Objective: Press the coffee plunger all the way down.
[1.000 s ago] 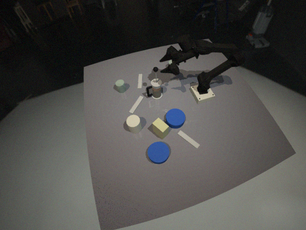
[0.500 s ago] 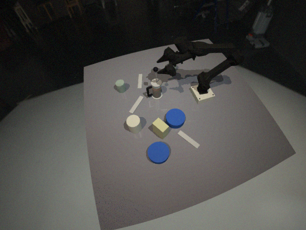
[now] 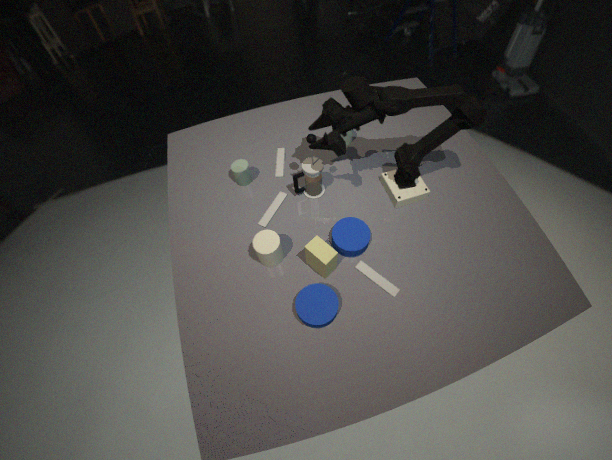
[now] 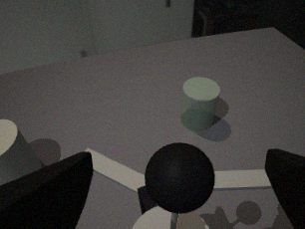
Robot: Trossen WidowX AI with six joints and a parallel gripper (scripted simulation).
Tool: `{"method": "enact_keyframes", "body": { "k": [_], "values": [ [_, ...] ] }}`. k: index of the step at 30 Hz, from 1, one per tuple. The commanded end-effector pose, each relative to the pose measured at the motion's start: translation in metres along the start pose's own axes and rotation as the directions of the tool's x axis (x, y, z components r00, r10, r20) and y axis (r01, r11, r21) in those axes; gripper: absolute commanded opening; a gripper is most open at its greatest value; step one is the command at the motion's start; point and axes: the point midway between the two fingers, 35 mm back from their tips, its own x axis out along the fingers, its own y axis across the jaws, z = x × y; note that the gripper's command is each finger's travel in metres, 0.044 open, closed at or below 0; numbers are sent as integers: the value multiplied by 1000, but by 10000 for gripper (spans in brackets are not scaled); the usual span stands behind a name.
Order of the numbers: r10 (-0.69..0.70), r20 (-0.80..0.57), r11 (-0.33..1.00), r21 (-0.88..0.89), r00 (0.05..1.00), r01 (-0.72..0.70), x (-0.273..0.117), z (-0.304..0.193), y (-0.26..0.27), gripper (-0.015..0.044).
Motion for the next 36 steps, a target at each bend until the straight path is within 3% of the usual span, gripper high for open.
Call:
{"method": "enact_keyframes", "body": {
  "k": [1,8,36],
  "values": [
    [2,-3,1000,-3,1000,-2,2,-1,0,282],
    [2,-3,1000,-3,1000,-2,2,-1,0,119],
    [2,-2,1000,-3,1000,-2,19,-22,0,119]
  ]
}}
